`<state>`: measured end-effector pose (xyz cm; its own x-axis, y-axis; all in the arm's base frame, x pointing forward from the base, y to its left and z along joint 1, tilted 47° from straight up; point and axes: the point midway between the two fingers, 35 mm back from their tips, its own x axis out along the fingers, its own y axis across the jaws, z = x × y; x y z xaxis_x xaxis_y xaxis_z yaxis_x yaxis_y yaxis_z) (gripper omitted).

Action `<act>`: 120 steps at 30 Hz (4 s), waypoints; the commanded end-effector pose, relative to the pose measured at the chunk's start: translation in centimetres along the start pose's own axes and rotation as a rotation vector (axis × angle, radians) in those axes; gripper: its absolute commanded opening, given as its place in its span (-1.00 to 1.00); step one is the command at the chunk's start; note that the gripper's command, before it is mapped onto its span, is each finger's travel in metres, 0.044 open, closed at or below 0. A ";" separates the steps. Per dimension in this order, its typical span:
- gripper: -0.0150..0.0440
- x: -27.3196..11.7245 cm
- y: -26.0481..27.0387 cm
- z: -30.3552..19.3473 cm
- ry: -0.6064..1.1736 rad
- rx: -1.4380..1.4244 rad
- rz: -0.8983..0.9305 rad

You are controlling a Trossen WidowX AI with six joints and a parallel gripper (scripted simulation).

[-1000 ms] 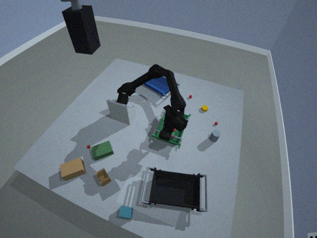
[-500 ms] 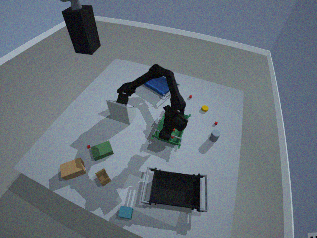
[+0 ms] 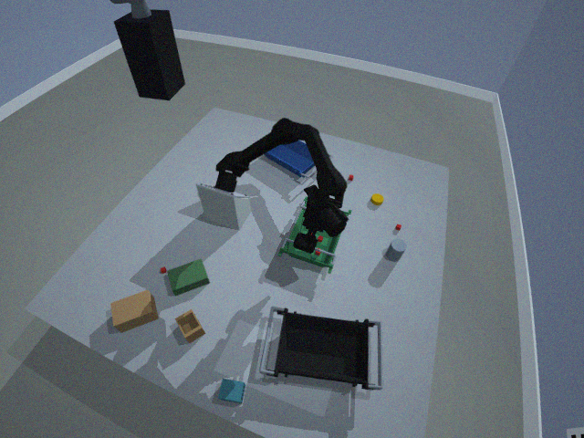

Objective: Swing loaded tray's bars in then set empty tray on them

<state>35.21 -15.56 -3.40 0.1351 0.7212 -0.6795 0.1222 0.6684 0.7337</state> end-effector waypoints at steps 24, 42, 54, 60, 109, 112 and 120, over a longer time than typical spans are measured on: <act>1.00 3.3 31.7 -9.6 0.156 -1.589 -0.146; 1.00 3.1 39.5 -27.7 -0.026 -2.821 -0.018; 1.00 5.2 39.6 -27.2 -0.019 -2.822 -0.017; 1.00 7.7 39.6 -27.1 -0.014 -2.823 -0.016; -0.14 11.6 39.5 -27.5 -0.016 -2.821 -0.014; -0.21 11.6 39.5 -27.5 -0.016 -2.821 -0.014; -0.39 11.5 39.5 -27.5 -0.016 -2.821 -0.014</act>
<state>14.60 24.29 17.79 0.1463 0.7322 -0.6651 -0.4184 -0.5634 -0.7123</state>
